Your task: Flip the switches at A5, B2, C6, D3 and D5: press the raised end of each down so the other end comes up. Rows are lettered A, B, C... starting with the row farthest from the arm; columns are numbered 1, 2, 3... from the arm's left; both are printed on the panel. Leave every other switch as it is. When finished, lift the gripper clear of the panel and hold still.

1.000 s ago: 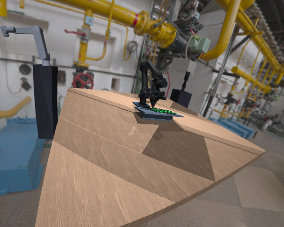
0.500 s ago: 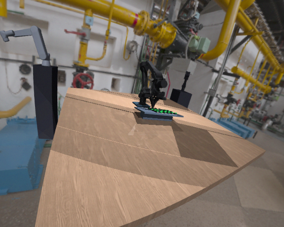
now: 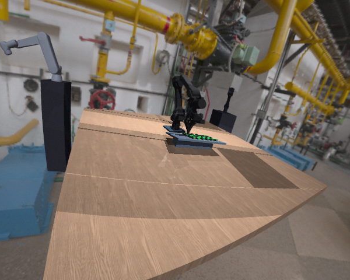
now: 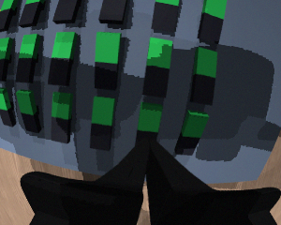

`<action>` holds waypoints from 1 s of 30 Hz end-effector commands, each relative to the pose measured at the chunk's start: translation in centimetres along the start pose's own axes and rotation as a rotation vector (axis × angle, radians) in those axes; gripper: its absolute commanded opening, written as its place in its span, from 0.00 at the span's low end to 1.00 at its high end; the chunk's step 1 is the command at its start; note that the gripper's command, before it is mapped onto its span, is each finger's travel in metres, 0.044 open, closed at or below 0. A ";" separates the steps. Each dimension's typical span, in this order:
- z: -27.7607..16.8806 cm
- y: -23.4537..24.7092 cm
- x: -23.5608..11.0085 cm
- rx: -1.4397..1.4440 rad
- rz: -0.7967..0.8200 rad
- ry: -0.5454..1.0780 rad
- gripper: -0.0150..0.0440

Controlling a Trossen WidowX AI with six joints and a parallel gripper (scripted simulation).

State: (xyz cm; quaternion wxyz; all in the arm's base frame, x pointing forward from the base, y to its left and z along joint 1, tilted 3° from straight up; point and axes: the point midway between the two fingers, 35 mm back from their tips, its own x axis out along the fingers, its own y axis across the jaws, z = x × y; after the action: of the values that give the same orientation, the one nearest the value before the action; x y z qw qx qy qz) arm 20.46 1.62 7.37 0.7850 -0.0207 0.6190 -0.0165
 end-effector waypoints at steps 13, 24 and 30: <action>0.4 0.1 -3.0 -0.002 0.003 0.014 0.25; 2.8 1.4 -6.7 -0.004 0.007 0.028 0.25; 7.2 4.6 -6.9 -0.003 0.010 0.025 0.25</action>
State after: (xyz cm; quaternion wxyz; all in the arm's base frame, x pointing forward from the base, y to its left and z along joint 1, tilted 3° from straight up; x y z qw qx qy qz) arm 24.54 5.58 15.56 0.7816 -0.0167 0.6236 -0.0071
